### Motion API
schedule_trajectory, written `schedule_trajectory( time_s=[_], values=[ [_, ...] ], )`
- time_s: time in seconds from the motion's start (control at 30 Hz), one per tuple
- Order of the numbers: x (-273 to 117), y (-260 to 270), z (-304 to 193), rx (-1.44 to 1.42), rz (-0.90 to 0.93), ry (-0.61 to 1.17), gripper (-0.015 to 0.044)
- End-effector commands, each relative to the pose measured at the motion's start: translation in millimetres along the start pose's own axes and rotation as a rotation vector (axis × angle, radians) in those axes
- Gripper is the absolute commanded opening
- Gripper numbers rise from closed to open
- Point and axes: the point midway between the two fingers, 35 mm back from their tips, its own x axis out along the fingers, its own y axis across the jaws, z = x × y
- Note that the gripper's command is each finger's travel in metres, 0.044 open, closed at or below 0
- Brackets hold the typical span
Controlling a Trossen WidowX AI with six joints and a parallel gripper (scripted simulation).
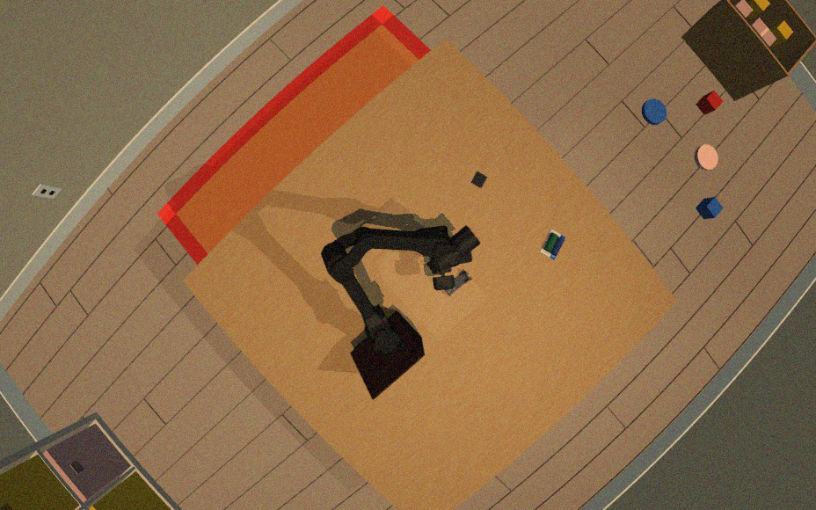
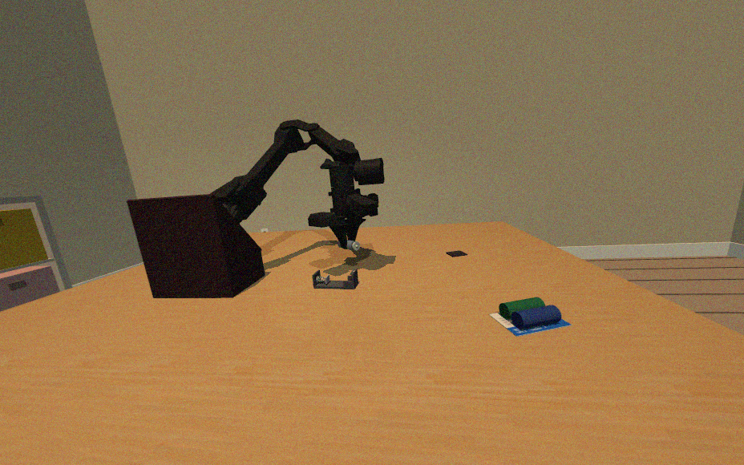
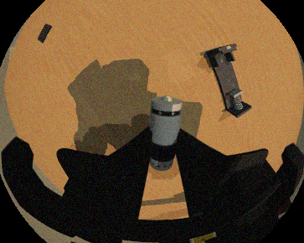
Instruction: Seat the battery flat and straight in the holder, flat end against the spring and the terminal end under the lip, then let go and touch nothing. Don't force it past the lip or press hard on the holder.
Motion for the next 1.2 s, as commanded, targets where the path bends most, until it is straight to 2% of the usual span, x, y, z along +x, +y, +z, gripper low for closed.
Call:
schedule_trajectory(
  time_s=[0.0,0.6,0.8,1.17],
  values=[
    [-4.1,-15.0,12.4,-0.064,-0.010,-0.004,0.0077],
    [-23.9,-93.8,58.6,-0.541,-0.020,-0.002,0.0077],
    [-22.7,-94.8,58.9,-0.546,-0.020,-0.009,0.0077],
    [-1.4,-95.8,64.7,-0.537,-0.011,-0.126,0.0077]
  ],
)
